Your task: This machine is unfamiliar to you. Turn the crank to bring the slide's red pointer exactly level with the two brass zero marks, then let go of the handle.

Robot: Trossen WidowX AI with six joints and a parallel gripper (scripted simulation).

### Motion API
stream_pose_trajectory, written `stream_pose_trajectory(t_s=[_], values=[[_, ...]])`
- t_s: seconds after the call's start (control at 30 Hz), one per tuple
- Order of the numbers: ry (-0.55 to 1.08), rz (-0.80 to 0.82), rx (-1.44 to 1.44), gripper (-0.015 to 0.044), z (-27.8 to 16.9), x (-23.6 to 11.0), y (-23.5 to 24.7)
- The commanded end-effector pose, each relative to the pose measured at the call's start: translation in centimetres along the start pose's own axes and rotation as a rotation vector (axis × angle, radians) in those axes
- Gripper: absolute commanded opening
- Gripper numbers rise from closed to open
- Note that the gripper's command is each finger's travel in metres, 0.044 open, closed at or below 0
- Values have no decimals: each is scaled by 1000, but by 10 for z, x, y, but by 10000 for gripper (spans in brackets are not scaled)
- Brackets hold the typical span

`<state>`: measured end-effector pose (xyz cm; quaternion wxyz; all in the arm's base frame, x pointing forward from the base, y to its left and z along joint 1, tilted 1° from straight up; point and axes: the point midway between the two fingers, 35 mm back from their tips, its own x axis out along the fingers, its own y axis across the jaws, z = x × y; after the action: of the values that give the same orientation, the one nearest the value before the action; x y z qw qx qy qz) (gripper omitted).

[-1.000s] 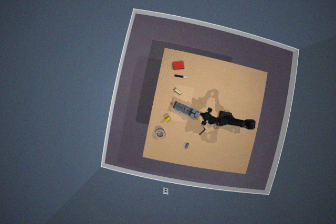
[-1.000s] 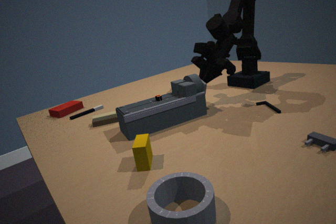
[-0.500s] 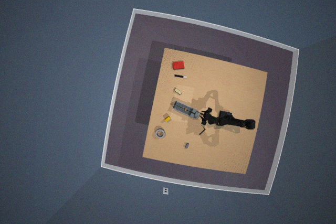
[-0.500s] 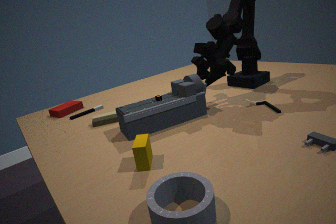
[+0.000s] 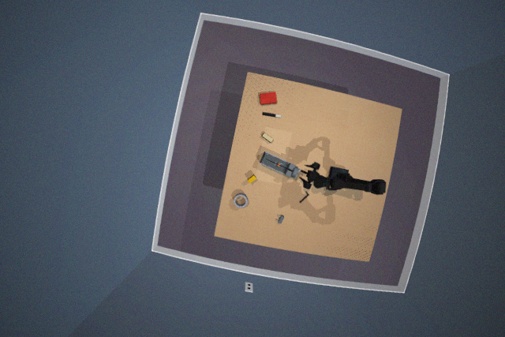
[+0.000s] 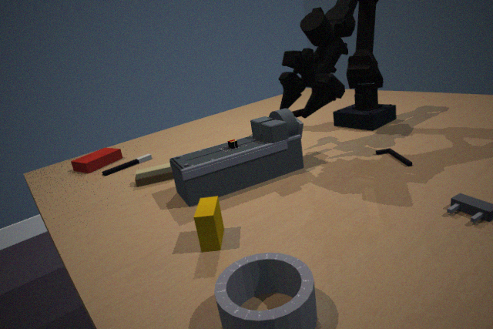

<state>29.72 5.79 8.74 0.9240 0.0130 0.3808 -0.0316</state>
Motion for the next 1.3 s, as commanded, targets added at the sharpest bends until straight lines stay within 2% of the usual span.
stream_pose_trajectory(t_s=[0.0,0.57,1.27], values=[[-8,4,4,440,15,-16,0],[-6,2,1,440,68,-66,0],[53,51,-70,440,150,5,8]])
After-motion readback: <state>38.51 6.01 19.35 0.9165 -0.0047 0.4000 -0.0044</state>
